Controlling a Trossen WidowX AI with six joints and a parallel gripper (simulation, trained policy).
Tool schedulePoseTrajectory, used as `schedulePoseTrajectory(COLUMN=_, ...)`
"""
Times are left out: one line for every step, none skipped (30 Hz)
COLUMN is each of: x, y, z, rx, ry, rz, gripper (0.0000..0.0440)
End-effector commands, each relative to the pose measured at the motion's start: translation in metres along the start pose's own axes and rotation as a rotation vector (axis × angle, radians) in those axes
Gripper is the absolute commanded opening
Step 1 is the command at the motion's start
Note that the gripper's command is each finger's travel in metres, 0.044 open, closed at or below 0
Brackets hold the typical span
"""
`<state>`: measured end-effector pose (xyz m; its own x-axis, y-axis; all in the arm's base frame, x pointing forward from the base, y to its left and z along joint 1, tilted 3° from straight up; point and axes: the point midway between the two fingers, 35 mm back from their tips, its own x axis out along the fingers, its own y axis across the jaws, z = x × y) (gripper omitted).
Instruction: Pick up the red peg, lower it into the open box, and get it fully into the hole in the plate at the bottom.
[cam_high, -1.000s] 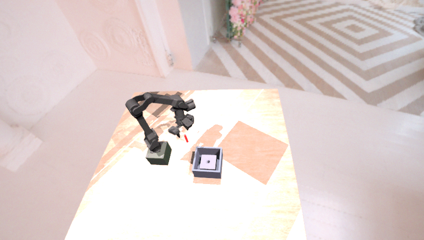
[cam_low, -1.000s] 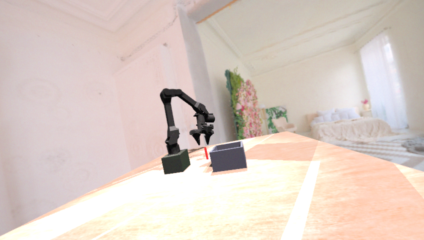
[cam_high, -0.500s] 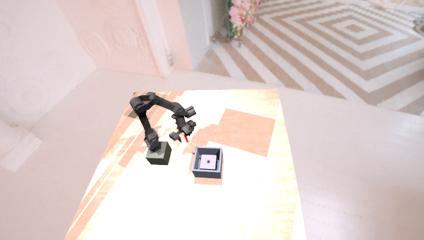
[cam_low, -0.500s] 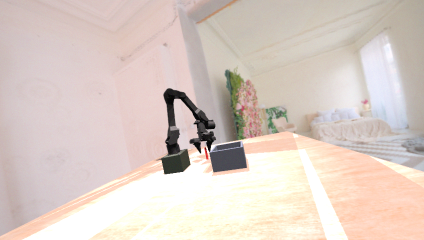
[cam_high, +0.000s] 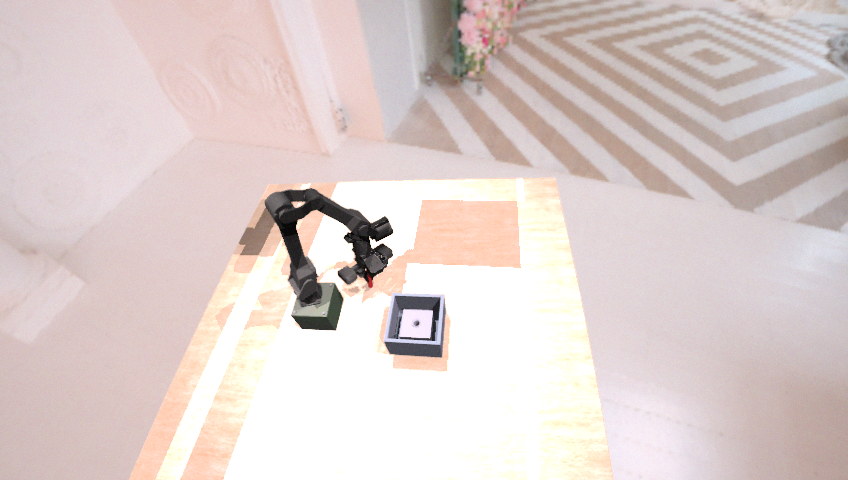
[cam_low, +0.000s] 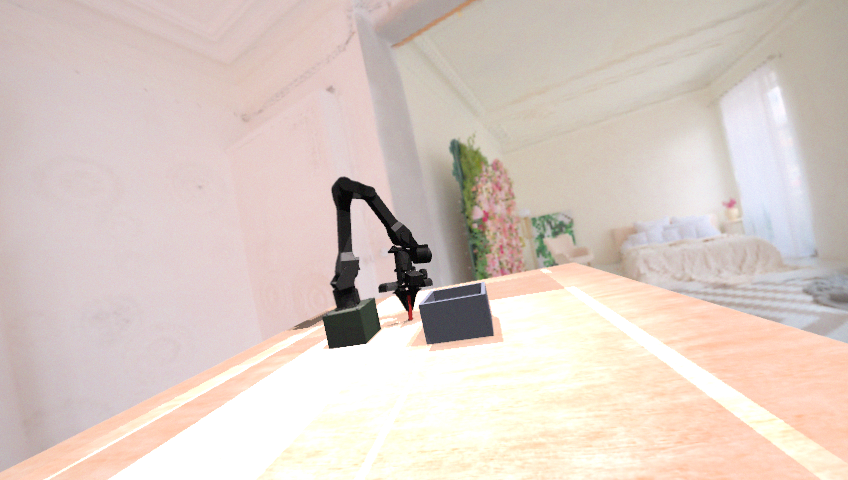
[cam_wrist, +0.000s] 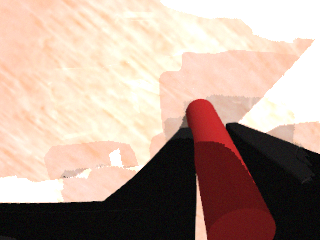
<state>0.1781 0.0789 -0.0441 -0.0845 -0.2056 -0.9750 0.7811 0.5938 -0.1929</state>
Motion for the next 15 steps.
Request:
schedulePoseTrajectory(x=-0.001, y=-0.002, z=0.003, rx=-0.004, ry=0.006, rz=-0.014, gripper=0.0)
schedulePoseTrajectory(x=-0.004, y=-0.002, z=0.006, rx=-0.008, ry=-0.006, rz=-0.008, gripper=0.0)
schedulePoseTrajectory(x=-0.006, y=-0.001, z=0.008, rx=-0.011, ry=-0.018, rz=0.0, gripper=0.0)
schedulePoseTrajectory(x=-0.008, y=-0.001, z=0.01, rx=-0.014, ry=-0.028, rz=0.005, gripper=0.0)
schedulePoseTrajectory(x=-0.01, y=-0.002, z=0.012, rx=-0.019, ry=-0.038, rz=0.006, gripper=0.0)
schedulePoseTrajectory(x=-0.012, y=-0.003, z=0.014, rx=-0.024, ry=-0.047, rz=0.006, gripper=0.0)
schedulePoseTrajectory(x=-0.015, y=-0.004, z=0.016, rx=-0.029, ry=-0.055, rz=0.007, gripper=0.0)
schedulePoseTrajectory(x=-0.017, y=-0.004, z=0.018, rx=-0.033, ry=-0.064, rz=0.009, gripper=0.0)
schedulePoseTrajectory(x=-0.02, y=-0.005, z=0.02, rx=-0.038, ry=-0.073, rz=0.012, gripper=0.0)
schedulePoseTrajectory(x=-0.022, y=-0.005, z=0.022, rx=-0.042, ry=-0.081, rz=0.016, gripper=0.0)
schedulePoseTrajectory(x=-0.025, y=-0.005, z=0.024, rx=-0.046, ry=-0.09, rz=0.019, gripper=0.0)
schedulePoseTrajectory(x=-0.027, y=-0.005, z=0.026, rx=-0.05, ry=-0.098, rz=0.022, gripper=0.0)
schedulePoseTrajectory(x=-0.03, y=-0.005, z=0.029, rx=-0.055, ry=-0.106, rz=0.026, gripper=0.0)
schedulePoseTrajectory(x=-0.033, y=-0.005, z=0.031, rx=-0.059, ry=-0.114, rz=0.029, gripper=0.0)
schedulePoseTrajectory(x=-0.035, y=-0.005, z=0.033, rx=-0.064, ry=-0.123, rz=0.032, gripper=0.0)
